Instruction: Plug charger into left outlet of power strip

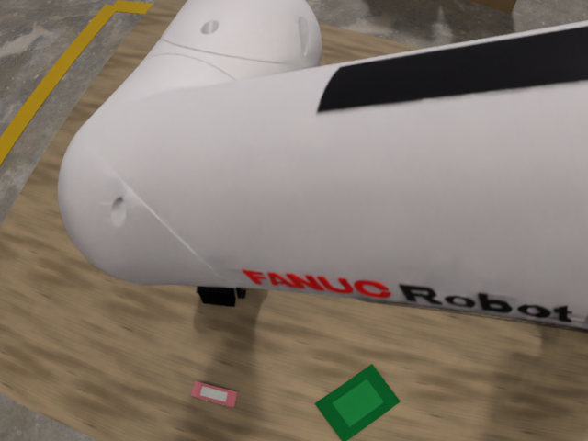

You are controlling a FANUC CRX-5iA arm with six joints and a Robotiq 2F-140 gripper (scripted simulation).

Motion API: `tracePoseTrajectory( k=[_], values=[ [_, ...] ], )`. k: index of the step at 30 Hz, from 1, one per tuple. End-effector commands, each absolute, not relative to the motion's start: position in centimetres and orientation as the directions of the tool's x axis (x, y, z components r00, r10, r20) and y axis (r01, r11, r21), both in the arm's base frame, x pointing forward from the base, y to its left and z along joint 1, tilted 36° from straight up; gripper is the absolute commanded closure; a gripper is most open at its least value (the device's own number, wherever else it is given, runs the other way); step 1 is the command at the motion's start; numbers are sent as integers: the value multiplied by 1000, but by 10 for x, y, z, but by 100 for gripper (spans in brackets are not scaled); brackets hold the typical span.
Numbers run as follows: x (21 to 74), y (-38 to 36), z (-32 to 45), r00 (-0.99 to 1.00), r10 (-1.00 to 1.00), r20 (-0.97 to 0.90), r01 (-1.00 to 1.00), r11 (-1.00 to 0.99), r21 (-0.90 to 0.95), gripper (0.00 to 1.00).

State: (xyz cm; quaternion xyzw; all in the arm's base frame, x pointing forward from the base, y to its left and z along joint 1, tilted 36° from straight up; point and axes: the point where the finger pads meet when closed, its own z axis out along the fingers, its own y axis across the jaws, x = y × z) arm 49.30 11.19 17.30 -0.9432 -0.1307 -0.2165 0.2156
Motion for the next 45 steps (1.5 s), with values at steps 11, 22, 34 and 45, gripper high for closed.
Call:
tracePoseTrajectory(
  k=[11, 22, 34, 45],
  values=[
    [495, 111, 175, 870, 152, 469, 340, -873, -349, 90],
    [495, 111, 175, 870, 152, 469, 340, -873, -349, 90],
    [495, 111, 175, 870, 152, 469, 340, -873, -349, 90],
    [495, 111, 175, 870, 152, 469, 340, -873, -349, 62]
  ],
)
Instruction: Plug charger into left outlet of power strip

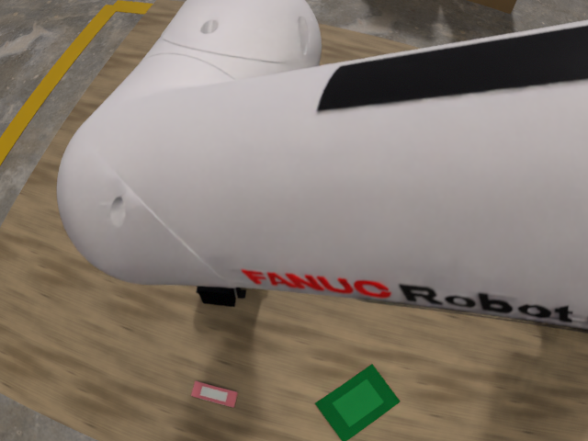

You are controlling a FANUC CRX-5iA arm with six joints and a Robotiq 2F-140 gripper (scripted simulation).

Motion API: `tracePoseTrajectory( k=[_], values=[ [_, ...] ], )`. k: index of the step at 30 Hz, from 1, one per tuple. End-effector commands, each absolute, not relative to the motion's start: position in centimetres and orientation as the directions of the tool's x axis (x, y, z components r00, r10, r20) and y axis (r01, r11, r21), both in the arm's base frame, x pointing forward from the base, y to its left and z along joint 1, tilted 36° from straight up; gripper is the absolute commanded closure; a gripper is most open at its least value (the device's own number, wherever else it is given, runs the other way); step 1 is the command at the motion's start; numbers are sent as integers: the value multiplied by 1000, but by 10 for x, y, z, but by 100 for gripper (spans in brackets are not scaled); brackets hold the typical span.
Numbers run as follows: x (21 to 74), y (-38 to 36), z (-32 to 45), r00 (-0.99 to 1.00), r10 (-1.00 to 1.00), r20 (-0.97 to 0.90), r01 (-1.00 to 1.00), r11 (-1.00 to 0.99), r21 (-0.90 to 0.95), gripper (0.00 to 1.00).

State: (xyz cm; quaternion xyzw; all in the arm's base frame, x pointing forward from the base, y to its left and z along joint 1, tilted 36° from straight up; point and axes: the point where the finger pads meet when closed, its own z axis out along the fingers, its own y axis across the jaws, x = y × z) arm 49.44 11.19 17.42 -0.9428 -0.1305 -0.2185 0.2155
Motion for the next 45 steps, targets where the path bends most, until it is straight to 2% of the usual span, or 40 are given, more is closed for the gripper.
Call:
tracePoseTrajectory(
  k=[1, 45],
  values=[
    [495, 111, 175, 870, 152, 469, 340, -873, -349, 62],
    [488, 103, 189, 870, 152, 469, 340, -873, -349, 62]
  ],
)
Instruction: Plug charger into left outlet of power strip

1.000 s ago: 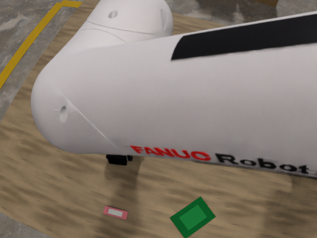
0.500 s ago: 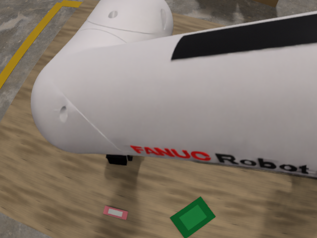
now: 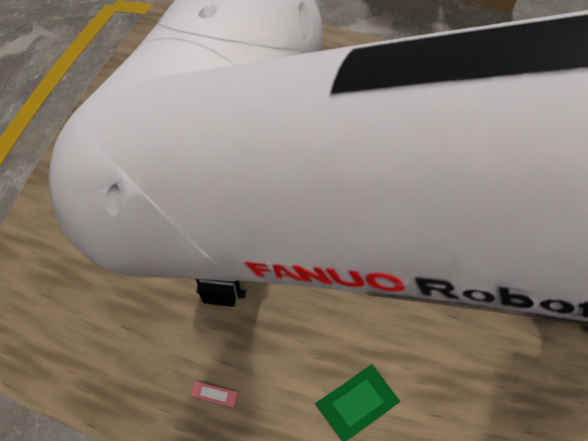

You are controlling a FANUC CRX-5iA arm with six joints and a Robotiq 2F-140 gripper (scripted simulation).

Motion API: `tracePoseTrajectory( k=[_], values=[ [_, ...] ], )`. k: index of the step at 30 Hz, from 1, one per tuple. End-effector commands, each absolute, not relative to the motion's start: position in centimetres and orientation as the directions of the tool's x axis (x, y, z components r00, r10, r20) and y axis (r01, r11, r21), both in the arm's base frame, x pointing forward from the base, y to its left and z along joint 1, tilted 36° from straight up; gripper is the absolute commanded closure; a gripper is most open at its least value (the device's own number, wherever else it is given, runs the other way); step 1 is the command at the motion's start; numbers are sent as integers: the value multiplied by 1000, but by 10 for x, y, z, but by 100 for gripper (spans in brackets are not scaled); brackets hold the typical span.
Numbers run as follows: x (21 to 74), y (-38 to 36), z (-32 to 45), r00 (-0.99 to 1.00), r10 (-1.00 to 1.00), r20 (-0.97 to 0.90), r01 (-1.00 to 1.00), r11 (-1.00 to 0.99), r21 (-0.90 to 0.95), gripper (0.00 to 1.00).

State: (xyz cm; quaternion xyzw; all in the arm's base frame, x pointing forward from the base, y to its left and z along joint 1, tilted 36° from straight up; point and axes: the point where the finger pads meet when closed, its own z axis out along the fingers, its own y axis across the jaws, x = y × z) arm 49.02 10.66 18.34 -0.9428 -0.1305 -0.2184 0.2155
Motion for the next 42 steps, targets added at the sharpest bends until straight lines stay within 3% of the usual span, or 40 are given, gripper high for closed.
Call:
tracePoseTrajectory(
  k=[1, 42],
  values=[
    [487, 102, 191, 870, 152, 469, 340, -873, -349, 62],
    [452, 57, 271, 870, 152, 469, 340, -873, -349, 62]
  ],
)
